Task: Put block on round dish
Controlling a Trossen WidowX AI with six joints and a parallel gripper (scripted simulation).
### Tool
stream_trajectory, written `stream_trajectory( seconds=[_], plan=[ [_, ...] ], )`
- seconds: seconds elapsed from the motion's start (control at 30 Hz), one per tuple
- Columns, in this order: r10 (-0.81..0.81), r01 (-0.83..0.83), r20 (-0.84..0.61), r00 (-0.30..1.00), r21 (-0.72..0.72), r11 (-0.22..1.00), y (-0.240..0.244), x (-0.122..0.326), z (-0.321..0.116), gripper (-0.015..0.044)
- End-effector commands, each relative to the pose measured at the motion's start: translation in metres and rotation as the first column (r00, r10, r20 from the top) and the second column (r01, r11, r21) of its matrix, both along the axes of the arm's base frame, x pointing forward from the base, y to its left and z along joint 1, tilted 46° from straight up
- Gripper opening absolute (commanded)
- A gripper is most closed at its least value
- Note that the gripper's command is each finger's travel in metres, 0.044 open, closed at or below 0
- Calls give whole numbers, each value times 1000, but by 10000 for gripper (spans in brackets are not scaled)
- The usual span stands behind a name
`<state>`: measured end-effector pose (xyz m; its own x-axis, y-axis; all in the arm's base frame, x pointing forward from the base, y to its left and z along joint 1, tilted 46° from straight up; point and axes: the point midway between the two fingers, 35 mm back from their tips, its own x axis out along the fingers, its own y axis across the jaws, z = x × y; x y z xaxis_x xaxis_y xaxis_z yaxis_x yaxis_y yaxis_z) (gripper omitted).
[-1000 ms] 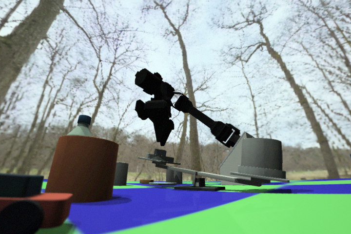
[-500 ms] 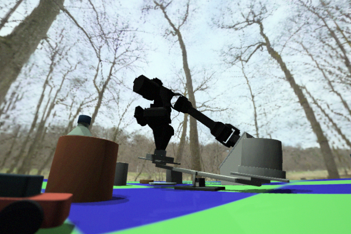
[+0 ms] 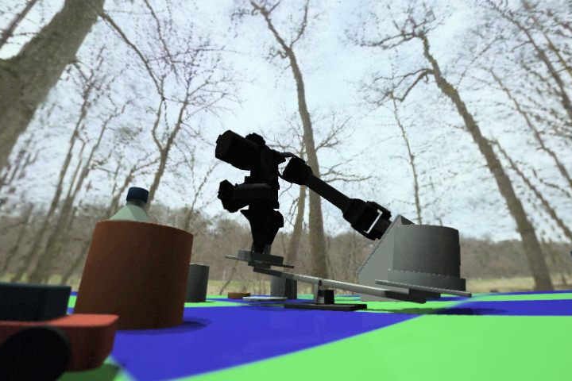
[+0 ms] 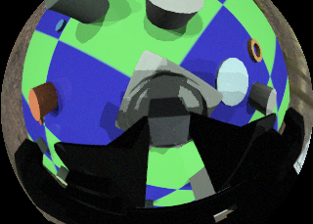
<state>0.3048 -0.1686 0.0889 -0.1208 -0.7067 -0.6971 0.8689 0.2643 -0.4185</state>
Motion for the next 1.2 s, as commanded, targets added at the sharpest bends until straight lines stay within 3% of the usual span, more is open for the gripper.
stream_trajectory(
  seconds=[0.0,0.13,0.27,0.77,1.17],
  plan=[
    [4,-4,-3,1000,-4,1000,-1,0,0,128],
    [4,-4,-3,1000,-4,1000,-1,0,0,102],
    [4,-4,-3,1000,-2,1000,5,3,6,0],
    [4,-4,-4,1000,0,1000,66,12,64,0],
    [12,-12,-1,1000,21,1000,38,-7,68,0]
  ],
)
